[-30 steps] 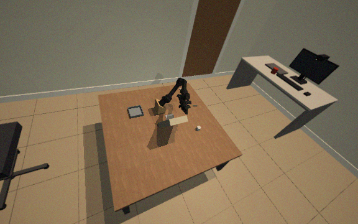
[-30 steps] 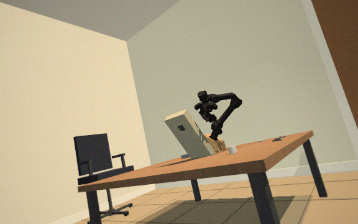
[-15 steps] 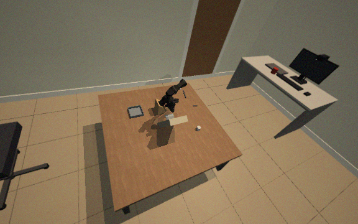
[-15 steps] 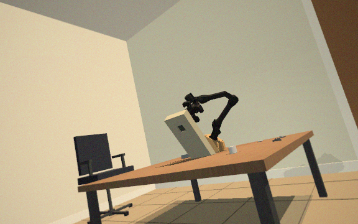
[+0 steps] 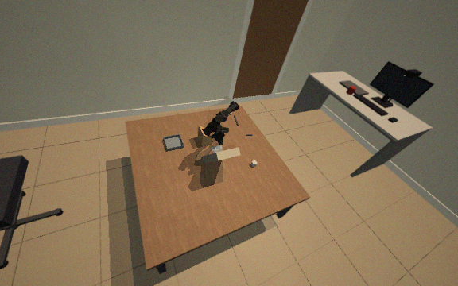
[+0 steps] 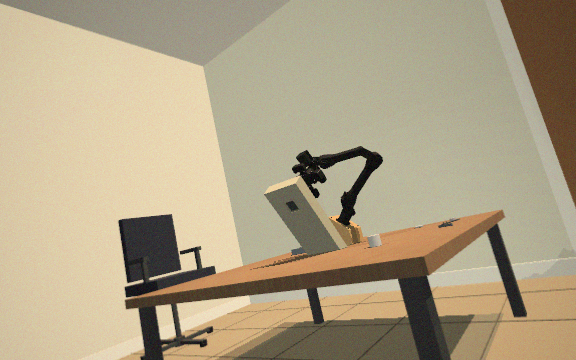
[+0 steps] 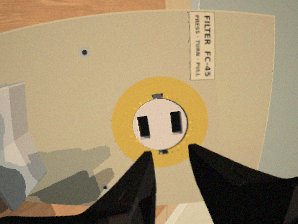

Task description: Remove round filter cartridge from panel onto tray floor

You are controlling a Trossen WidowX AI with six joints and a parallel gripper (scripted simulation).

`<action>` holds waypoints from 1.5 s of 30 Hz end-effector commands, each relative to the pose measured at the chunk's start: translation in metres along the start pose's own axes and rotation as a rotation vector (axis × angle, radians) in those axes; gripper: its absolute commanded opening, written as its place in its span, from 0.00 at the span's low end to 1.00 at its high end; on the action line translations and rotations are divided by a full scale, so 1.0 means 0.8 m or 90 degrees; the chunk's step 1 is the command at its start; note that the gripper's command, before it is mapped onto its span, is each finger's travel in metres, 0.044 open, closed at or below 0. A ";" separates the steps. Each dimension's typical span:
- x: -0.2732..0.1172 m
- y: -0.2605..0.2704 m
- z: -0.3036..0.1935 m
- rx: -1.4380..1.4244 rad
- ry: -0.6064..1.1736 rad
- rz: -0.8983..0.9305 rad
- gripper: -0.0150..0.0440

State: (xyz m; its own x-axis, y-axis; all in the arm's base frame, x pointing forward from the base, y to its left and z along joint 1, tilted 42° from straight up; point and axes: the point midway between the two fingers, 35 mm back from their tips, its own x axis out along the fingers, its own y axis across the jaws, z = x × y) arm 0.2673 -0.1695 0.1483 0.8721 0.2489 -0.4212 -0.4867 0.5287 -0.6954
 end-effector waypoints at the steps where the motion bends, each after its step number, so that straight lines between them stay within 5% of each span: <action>1: 0.009 0.003 -0.003 0.008 0.001 0.005 0.43; 45: 0.052 0.003 0.000 0.009 -0.002 -0.001 0.43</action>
State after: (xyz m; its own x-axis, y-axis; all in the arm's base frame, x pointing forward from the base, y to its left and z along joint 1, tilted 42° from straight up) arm 0.3021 -0.1575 0.1289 0.8736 0.2525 -0.4159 -0.4842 0.5366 -0.6911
